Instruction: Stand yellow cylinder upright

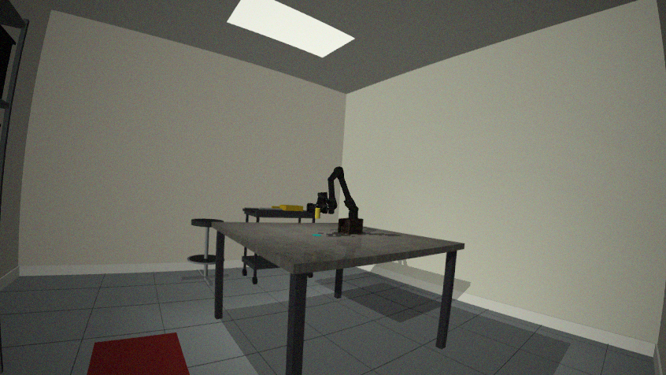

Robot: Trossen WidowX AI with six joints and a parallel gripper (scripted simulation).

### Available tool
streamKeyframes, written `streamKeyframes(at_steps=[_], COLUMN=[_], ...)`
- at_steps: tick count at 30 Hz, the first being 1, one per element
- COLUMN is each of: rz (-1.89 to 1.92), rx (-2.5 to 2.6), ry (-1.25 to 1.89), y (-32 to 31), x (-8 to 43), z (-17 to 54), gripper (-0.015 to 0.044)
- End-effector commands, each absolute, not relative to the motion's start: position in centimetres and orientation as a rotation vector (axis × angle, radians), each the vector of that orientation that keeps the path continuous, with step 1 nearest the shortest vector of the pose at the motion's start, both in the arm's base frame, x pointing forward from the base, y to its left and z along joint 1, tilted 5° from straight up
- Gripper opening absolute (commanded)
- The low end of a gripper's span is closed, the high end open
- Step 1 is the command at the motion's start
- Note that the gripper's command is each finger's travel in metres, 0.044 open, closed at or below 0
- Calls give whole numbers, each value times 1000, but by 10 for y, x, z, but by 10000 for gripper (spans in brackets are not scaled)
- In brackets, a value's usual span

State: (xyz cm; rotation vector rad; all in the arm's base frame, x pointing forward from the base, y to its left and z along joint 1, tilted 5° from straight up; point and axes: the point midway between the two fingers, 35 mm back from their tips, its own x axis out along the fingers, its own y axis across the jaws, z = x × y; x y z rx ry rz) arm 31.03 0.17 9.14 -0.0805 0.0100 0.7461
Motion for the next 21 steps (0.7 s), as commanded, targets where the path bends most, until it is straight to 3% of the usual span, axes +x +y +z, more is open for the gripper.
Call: streamKeyframes(at_steps=[1,21], rz=[756,758], rx=[-83,-88], ry=[1,8], y=[3,2], x=[306,307], z=[92,85], gripper=[105,105])
